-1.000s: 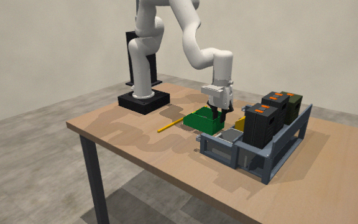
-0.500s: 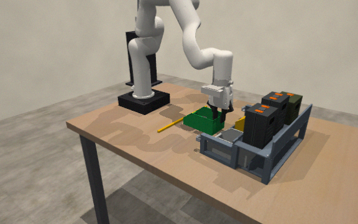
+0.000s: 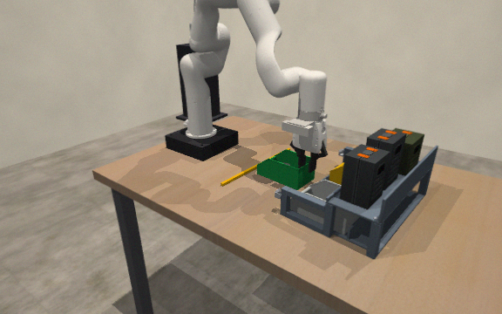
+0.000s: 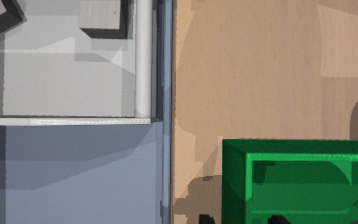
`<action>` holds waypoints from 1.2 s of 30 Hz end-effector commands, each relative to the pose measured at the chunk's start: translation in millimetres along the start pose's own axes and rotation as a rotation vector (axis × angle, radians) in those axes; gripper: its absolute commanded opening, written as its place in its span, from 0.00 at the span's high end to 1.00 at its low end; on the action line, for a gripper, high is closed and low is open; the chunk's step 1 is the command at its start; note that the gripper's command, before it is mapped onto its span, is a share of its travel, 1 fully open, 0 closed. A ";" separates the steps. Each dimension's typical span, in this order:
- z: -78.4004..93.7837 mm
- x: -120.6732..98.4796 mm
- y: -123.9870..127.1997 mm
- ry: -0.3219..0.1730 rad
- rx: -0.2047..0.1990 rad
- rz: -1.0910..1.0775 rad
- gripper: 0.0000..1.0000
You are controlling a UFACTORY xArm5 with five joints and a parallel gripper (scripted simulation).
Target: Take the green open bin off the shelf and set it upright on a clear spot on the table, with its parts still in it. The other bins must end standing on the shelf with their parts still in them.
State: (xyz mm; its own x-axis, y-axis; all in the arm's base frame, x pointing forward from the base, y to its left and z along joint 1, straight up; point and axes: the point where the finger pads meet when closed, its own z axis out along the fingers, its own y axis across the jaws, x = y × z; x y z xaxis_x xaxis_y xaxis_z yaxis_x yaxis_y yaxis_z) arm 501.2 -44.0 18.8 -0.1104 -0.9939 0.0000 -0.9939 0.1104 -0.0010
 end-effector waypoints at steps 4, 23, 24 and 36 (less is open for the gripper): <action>-3.7 -0.1 -1.8 0.006 0.005 0.000 0.66; -46.0 -0.3 -1.6 0.006 0.005 0.000 0.66; -48.0 -0.3 -1.6 0.006 0.005 0.000 0.66; -61.9 -0.4 -1.6 0.006 0.005 0.000 0.66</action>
State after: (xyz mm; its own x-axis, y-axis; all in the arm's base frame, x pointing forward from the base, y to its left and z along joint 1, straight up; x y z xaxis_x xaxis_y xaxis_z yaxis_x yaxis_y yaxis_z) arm 501.5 -43.7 77.1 -0.1104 -0.9939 0.0000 -0.9939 0.1104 -0.0015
